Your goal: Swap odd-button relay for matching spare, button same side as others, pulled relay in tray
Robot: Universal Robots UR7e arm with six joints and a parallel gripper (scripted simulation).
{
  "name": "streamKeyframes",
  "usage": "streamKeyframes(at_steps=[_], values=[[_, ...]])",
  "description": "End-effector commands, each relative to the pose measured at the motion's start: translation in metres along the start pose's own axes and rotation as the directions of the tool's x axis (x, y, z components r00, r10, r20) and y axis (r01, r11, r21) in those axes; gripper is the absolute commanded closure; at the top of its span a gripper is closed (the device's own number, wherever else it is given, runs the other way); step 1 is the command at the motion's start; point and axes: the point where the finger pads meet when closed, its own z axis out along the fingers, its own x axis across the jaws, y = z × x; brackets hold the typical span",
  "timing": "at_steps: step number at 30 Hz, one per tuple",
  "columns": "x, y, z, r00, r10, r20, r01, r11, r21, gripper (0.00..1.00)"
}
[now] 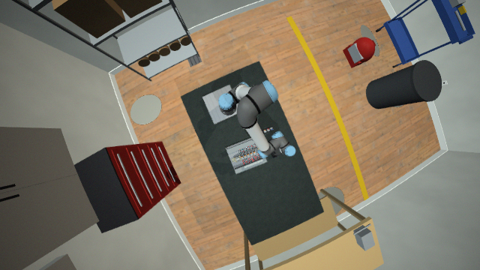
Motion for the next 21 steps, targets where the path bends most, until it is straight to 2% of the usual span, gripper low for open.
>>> streamKeyframes(at_steps=[1, 21], values=[[-0.0019, 0.0005, -0.0037, 1.0, 0.0, 0.006, 0.0, 1.0, -0.001, 0.0], [-0.0017, 0.0005, -0.0056, 1.0, 0.0, 0.006, 0.0, 1.0, -0.001, 0.0]])
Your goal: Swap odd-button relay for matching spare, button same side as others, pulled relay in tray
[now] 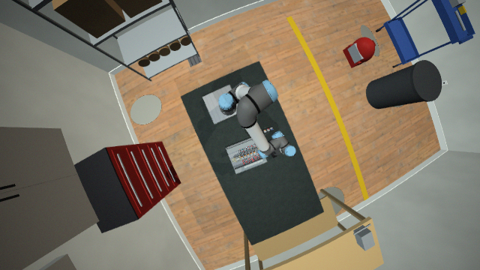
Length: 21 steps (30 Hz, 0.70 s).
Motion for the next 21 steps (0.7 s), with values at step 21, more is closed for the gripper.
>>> streamKeyframes(at_steps=[21], values=[[-0.0019, 0.0005, -0.0047, 1.0, 0.0, 0.005, 0.0, 1.0, -0.001, 0.0]])
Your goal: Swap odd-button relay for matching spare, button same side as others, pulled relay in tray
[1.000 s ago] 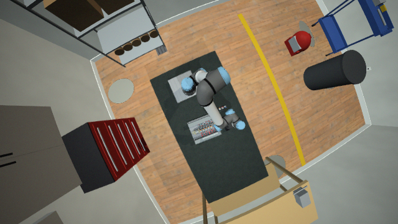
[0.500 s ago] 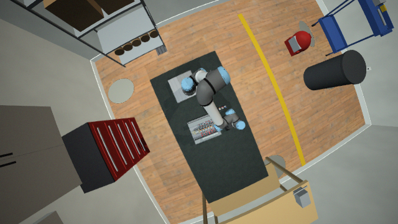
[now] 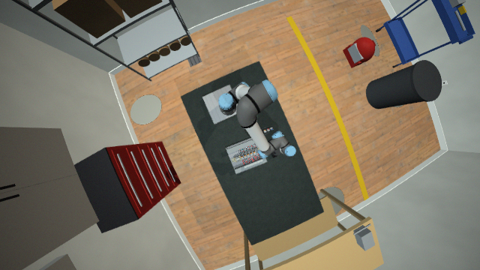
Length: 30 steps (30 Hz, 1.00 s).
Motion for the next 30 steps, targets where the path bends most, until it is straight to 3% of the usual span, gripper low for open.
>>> streamKeyframes(at_steps=[1, 6, 18, 23, 30], values=[[-0.002, 0.0, -0.003, 1.0, 0.0, 0.005, 0.0, 1.0, -0.001, 0.0], [0.0, 0.0, -0.06, 1.0, 0.0, 0.005, 0.0, 1.0, -0.001, 0.0], [0.0, 0.0, -0.06, 1.0, 0.0, 0.005, 0.0, 1.0, -0.001, 0.0], [0.055, 0.005, -0.072, 1.0, 0.028, 0.005, -0.028, 1.0, -0.001, 0.0], [0.055, 0.005, -0.072, 1.0, 0.028, 0.005, -0.028, 1.0, -0.001, 0.0]])
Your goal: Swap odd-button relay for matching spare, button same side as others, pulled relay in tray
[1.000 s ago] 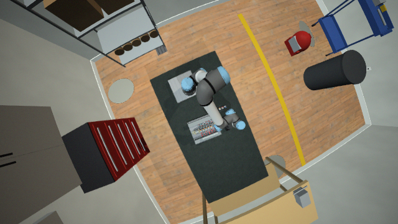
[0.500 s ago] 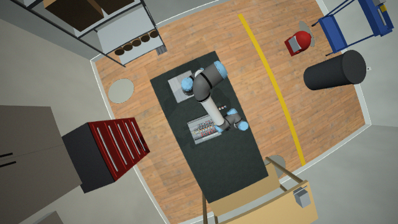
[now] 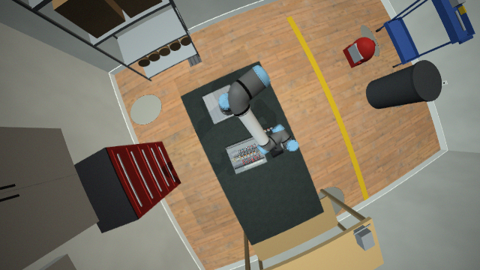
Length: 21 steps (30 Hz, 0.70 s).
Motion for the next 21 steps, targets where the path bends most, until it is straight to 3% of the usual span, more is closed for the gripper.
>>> streamKeyframes(at_steps=[1, 5, 10, 21], values=[[0.009, 0.001, -0.003, 1.0, 0.008, 0.0, -0.008, 1.0, 0.0, 0.0], [0.009, 0.001, -0.003, 1.0, 0.008, 0.0, -0.008, 1.0, 0.0, 0.0], [0.063, 0.004, -0.016, 1.0, 0.008, 0.0, -0.008, 1.0, 0.0, 0.0], [0.063, 0.004, -0.016, 1.0, 0.008, 0.0, -0.008, 1.0, 0.0, 0.0]])
